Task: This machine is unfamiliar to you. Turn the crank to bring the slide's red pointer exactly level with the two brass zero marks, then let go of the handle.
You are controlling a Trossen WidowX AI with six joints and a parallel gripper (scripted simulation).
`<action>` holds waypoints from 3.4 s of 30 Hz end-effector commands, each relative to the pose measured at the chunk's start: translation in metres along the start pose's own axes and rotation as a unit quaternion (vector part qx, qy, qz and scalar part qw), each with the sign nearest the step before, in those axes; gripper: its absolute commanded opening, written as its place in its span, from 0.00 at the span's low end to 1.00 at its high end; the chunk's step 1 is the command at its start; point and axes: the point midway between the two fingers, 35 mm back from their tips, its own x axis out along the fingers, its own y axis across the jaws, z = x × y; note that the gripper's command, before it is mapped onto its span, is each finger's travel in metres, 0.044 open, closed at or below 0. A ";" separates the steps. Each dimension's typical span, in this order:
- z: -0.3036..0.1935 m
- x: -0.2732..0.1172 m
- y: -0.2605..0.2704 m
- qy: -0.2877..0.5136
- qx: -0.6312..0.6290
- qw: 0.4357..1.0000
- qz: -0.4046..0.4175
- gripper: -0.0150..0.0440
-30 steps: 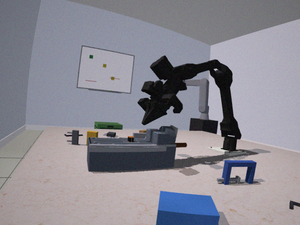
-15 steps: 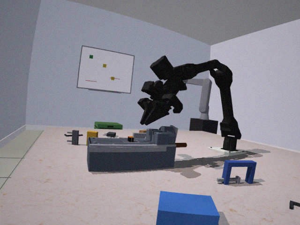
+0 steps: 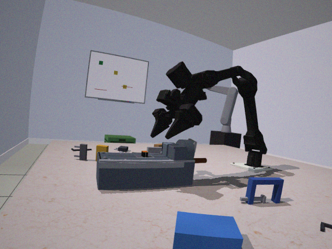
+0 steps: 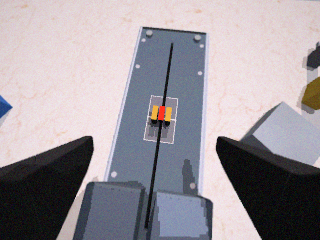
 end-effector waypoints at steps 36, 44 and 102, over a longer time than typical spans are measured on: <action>0.000 0.000 0.000 0.000 0.000 1.000 0.000 0.48; 0.000 0.000 0.000 0.000 0.000 1.000 0.000 0.83; 0.043 -0.052 0.007 0.000 0.000 1.000 0.001 1.00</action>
